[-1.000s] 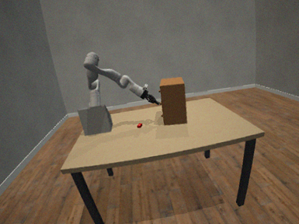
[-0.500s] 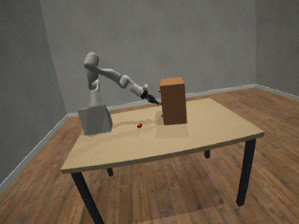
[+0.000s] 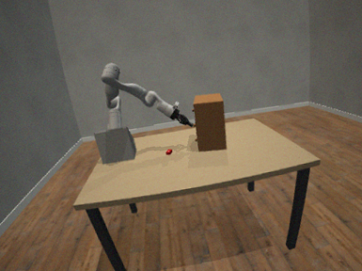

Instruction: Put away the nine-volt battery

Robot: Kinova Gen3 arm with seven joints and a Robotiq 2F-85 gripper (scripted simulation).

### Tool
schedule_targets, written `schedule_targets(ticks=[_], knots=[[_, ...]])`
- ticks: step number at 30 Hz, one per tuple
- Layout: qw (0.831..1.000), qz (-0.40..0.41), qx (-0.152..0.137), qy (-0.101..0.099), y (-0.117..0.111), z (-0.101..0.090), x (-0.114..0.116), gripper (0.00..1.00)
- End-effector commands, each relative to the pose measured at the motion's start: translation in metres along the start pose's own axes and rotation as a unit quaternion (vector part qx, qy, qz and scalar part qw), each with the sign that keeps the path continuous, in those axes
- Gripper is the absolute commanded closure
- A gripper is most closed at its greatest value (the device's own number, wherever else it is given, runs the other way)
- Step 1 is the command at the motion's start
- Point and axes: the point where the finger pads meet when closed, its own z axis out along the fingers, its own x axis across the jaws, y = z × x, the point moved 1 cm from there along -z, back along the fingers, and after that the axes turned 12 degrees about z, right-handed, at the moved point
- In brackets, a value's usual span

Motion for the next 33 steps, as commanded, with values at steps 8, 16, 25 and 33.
schedule_targets(ticks=[8,16,25,33], knots=[[1.0,0.0,0.001,0.0,0.0,-0.002,0.0,1.0],[1.0,0.0,0.001,0.0,0.015,-0.019,0.003,1.0],[1.0,0.0,0.001,0.0,0.031,-0.038,0.007,1.0],[1.0,0.0,0.001,0.0,0.034,-0.049,0.007,1.0]])
